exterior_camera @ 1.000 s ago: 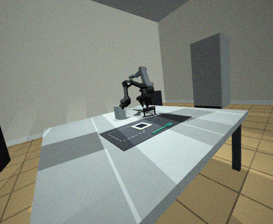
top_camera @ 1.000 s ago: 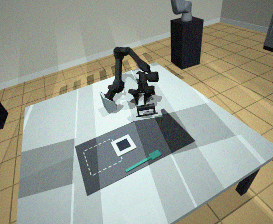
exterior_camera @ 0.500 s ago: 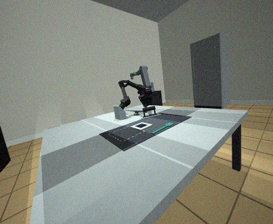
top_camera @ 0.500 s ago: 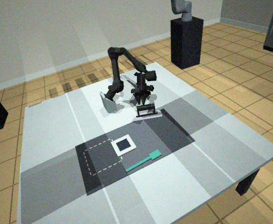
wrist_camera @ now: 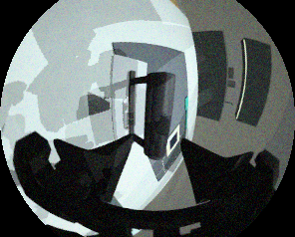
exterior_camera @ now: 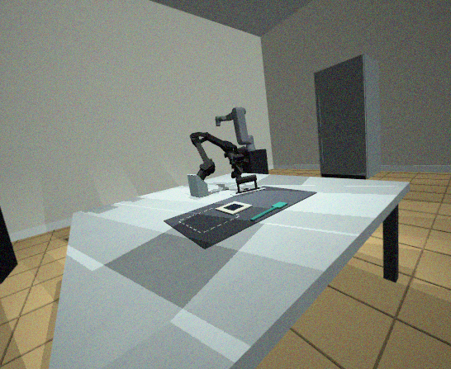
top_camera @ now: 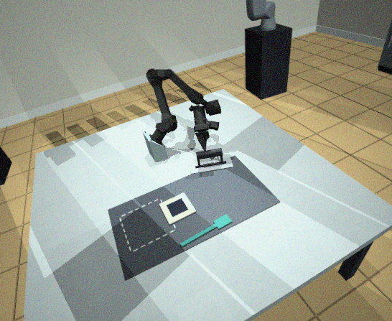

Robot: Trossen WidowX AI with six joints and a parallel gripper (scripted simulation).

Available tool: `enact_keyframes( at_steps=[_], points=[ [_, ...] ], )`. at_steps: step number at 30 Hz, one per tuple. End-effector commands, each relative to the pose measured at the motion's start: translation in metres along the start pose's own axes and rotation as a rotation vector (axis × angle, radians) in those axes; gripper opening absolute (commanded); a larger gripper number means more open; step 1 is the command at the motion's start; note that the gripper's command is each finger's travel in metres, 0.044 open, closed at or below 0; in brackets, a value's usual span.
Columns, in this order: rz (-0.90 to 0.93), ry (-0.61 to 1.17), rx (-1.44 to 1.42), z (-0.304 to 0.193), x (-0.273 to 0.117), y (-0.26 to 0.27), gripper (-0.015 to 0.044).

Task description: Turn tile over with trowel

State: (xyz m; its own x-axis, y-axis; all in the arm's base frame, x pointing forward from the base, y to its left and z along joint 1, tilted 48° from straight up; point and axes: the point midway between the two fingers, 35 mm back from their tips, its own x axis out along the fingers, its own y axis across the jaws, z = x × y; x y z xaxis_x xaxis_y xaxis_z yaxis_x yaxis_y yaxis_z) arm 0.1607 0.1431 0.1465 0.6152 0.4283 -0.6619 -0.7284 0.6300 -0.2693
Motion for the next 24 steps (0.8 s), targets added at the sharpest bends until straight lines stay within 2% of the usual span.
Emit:
enact_keyframes(
  at_steps=[1,24],
  points=[
    [-0.02,-0.018,-0.051,0.0,0.0,-0.001,0.03],
    [-0.022,-0.018,-0.05,0.003,0.03,-0.001,0.03]
  ],
)
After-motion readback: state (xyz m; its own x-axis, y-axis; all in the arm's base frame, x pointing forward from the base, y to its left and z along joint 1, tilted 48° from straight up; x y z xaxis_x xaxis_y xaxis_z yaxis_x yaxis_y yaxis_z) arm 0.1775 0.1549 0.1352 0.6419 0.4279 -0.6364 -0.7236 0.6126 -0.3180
